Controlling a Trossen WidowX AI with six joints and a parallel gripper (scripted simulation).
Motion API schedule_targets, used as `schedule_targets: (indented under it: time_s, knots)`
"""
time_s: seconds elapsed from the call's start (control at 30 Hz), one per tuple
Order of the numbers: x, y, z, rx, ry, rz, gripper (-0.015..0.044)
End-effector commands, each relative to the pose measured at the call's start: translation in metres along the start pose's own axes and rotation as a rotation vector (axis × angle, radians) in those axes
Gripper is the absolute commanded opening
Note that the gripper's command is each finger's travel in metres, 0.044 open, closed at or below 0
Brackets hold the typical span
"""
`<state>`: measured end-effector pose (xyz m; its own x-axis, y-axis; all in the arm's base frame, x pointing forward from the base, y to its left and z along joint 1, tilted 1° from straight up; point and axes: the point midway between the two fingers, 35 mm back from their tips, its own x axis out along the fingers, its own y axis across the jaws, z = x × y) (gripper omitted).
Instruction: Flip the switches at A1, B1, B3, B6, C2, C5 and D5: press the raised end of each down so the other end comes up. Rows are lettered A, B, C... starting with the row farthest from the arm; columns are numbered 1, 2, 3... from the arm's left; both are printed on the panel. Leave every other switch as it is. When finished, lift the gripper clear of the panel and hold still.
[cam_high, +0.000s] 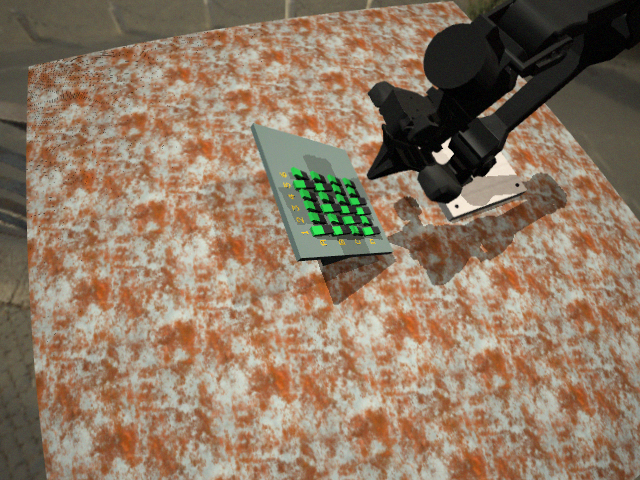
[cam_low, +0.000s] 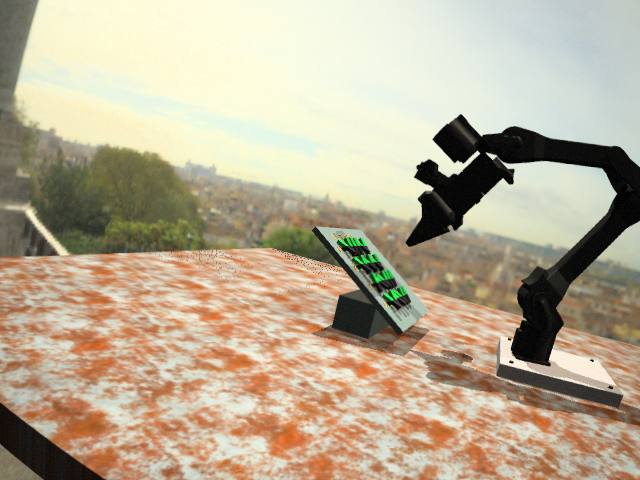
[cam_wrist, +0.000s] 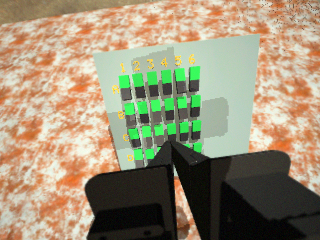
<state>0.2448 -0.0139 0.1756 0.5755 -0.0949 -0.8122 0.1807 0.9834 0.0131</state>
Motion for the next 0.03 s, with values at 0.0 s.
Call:
schedule_targets:
  time_s: [0.0]
  knots:
    - [-0.0001, -0.0002, 0.0008, 0.005, 0.001, -0.004, 0.0000]
